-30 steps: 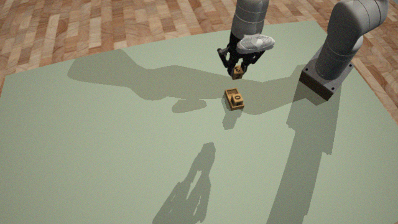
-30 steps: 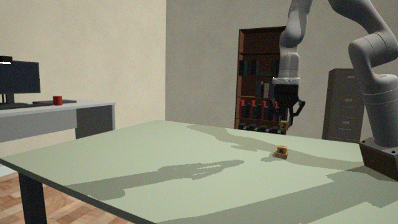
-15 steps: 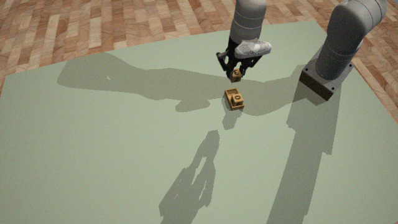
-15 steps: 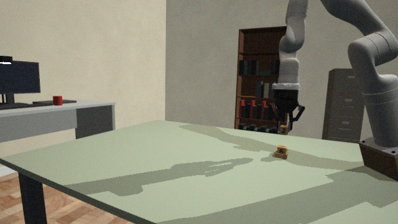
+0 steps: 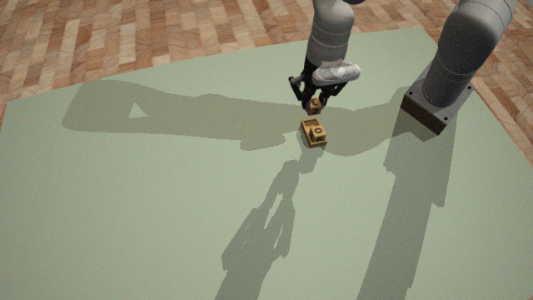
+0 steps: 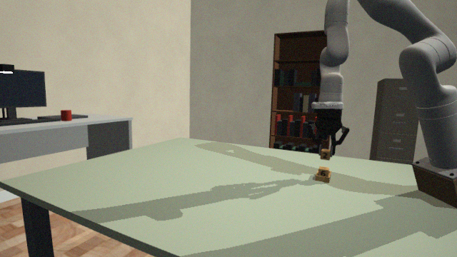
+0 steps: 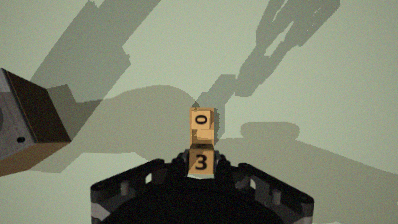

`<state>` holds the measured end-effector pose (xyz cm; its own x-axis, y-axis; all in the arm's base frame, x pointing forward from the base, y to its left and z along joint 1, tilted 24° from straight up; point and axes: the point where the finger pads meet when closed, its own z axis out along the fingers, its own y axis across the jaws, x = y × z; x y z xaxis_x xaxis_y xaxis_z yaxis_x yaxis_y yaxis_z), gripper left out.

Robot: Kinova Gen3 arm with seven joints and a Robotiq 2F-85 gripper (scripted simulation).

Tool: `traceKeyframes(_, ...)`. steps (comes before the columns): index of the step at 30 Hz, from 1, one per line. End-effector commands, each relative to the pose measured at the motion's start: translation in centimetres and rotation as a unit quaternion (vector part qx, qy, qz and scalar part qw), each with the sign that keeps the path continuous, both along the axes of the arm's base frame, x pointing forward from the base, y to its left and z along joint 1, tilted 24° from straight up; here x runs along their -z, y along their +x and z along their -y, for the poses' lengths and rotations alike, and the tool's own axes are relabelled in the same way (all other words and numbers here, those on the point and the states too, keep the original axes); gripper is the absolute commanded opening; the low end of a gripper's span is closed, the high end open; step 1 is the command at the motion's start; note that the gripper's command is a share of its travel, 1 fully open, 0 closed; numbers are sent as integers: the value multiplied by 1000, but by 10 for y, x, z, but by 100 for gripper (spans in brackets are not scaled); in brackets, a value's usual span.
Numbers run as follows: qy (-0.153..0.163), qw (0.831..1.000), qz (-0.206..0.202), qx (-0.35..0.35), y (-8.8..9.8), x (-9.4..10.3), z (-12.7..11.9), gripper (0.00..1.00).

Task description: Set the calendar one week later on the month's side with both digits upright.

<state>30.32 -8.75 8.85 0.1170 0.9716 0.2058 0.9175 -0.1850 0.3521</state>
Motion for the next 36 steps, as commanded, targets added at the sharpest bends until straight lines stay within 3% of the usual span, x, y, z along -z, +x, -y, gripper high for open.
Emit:
traceKeyframes(1,1,1000,2,-12,3,5,-12,26)
traceKeyframes(36,1,1000,0,-12,5,13,-13,26)
